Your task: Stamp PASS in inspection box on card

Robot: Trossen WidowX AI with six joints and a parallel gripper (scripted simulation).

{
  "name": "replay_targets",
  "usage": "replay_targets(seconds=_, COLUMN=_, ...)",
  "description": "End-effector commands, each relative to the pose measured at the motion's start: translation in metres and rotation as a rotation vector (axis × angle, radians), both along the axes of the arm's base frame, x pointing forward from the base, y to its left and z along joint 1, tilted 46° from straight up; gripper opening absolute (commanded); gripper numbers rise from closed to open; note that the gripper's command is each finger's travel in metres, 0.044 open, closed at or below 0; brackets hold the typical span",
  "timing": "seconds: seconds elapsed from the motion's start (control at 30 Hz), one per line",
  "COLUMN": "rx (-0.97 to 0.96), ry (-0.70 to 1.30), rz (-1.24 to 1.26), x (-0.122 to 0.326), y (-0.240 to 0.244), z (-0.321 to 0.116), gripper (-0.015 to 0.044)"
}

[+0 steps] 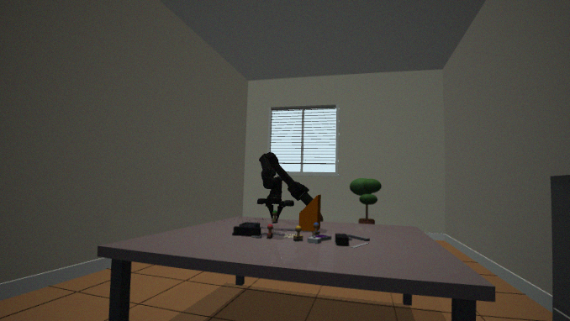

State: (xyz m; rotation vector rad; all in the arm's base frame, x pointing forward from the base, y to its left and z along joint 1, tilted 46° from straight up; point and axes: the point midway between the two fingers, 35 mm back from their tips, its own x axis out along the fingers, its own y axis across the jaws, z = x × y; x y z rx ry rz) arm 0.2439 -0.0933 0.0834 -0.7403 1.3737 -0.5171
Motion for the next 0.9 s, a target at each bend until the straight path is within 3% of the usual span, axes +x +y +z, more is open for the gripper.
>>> replay_targets(seconds=0.0, rx=-0.004, ry=-0.010, rz=0.000, x=0.000, y=0.001, z=0.003, gripper=0.0000)
replay_targets(seconds=0.87, rx=-0.008, ry=-0.012, rz=0.002, x=0.002, y=0.013, z=0.009, gripper=0.0000)
